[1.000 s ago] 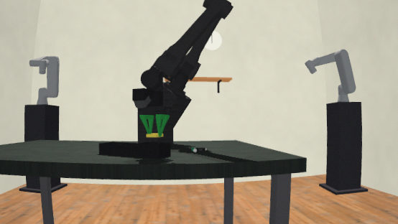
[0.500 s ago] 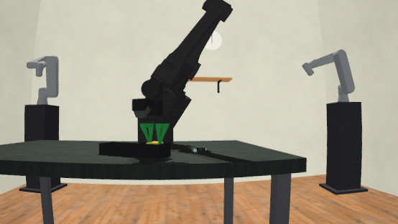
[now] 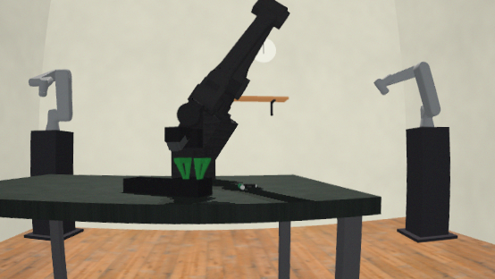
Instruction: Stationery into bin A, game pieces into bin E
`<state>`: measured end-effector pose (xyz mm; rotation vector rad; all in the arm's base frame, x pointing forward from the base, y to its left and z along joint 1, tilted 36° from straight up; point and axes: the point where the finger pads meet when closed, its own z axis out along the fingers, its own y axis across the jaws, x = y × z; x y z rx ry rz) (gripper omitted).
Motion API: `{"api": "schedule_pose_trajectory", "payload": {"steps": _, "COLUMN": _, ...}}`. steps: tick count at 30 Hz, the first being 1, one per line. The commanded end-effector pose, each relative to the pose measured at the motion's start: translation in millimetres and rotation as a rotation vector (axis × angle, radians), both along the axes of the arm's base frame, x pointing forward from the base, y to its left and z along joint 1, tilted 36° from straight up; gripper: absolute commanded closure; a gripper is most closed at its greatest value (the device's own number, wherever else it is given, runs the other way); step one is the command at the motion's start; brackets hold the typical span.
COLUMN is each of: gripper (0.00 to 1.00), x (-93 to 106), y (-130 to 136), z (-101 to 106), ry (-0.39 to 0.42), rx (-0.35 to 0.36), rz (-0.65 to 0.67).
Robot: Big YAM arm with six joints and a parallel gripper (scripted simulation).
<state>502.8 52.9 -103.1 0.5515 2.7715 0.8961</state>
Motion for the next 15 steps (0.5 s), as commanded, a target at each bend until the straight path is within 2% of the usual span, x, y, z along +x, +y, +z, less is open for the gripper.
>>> {"api": "schedule_pose_trajectory", "payload": {"steps": 1, "gripper": 0.67, "x": 11.3, "y": -8.4, "z": 10.6, "ry": -0.016, "rx": -0.003, "rz": -0.020}}
{"api": "schedule_pose_trajectory", "payload": {"steps": 9, "gripper": 0.67, "x": 6.2, "y": -7.9, "z": 9.7, "ry": -0.018, "rx": -0.003, "rz": -0.020}}
{"api": "schedule_pose_trajectory", "payload": {"steps": 10, "gripper": 0.56, "x": 7.2, "y": -5.6, "z": 7.5, "ry": -0.019, "rx": -0.003, "rz": -0.011}}
{"api": "schedule_pose_trajectory", "payload": {"steps": 15, "gripper": 0.56, "x": 7.1, "y": -5.7, "z": 7.4, "ry": -0.019, "rx": -0.003, "rz": -0.011}}
